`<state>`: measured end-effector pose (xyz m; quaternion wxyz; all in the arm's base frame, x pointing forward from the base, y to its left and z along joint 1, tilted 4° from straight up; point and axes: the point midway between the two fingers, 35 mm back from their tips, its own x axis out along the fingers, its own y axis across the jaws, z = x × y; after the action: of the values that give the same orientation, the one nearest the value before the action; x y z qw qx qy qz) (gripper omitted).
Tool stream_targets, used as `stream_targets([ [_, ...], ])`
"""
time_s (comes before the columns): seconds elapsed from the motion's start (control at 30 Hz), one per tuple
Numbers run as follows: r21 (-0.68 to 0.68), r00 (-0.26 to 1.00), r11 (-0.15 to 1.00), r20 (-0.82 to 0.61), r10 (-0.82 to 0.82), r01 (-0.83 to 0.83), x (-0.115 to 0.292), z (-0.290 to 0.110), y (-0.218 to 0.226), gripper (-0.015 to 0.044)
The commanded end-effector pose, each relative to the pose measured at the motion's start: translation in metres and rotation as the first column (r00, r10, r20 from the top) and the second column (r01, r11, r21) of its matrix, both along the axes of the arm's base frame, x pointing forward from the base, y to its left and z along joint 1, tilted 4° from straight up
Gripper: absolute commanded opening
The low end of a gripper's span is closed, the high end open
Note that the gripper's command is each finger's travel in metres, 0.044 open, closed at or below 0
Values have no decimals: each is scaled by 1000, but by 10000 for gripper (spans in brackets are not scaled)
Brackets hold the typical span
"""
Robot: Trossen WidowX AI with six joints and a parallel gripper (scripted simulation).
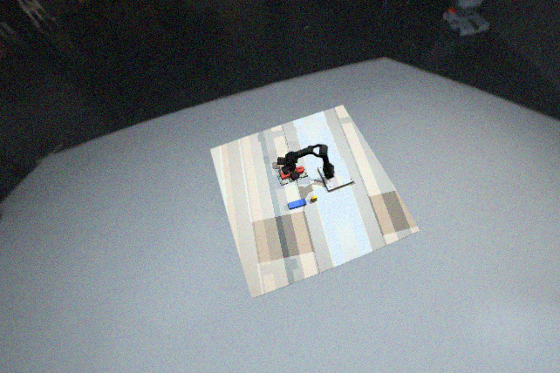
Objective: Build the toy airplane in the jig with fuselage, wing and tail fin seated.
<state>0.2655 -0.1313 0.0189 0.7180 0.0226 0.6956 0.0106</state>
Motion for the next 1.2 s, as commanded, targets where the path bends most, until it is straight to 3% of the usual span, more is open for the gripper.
stream_targets([
  [0.0, 0, 1000, 1000, 1, 0, 0, 0, 0, 0, 83],
  [0.07, 0, 1000, 1000, 1, 0, 0, 0, 0, 0, 31],
  [0.6, 0, 1000, 1000, 1, 0, 0, 0, 0, 0, 440],
  [0.9, 0, 1000, 1000, 1, 0, 0, 1, 3, 0, 440],
  [1.17, 0, 1000, 1000, -1, -2, 2, -2, 104, -5, 440],
])
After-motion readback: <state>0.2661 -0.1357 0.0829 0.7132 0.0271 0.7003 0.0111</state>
